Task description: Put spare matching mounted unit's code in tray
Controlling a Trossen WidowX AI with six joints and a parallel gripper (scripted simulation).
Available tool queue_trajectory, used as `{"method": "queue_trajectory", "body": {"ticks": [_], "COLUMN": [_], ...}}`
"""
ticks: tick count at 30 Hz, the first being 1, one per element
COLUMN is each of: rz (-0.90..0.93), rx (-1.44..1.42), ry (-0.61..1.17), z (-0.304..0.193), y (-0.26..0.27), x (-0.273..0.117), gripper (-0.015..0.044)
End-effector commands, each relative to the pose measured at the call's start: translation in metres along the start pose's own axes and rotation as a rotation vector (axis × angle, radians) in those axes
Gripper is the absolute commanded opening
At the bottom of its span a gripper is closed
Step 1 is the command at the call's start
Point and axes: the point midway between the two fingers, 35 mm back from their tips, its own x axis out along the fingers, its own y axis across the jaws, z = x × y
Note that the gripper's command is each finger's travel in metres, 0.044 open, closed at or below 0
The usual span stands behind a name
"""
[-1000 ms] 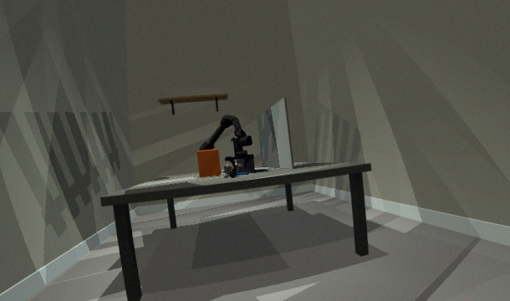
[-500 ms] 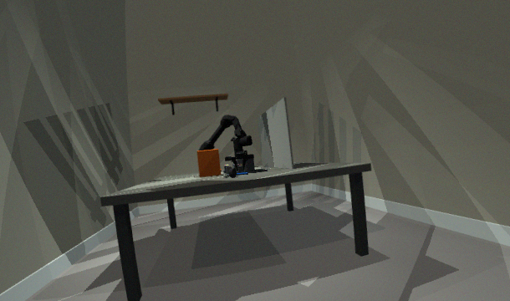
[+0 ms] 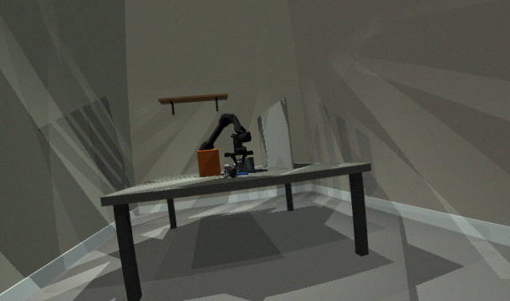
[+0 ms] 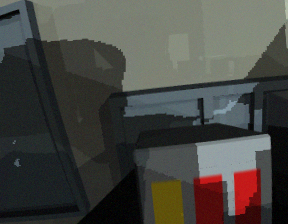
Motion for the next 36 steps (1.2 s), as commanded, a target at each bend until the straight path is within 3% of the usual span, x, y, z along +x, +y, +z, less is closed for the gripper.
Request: {"method": "queue_trajectory", "body": {"ticks": [1, 4, 10, 24, 36], "rz": [0.013, 0.013, 0.024, 0.013, 0.013], "rx": [-0.01, -0.009, -0.002, -0.007, -0.008], "ry": [-0.017, -0.015, -0.017, -0.018, -0.02], "z": [0.002, 0.001, 0.003, 0.002, 0.007], "y": [0.003, 0.001, 0.003, 0.01, 0.036], "x": [-0.033, -0.052, -0.053, -0.123, -0.13], "gripper": [0.0, 0.0, 0.0, 0.0, 0.0]}}
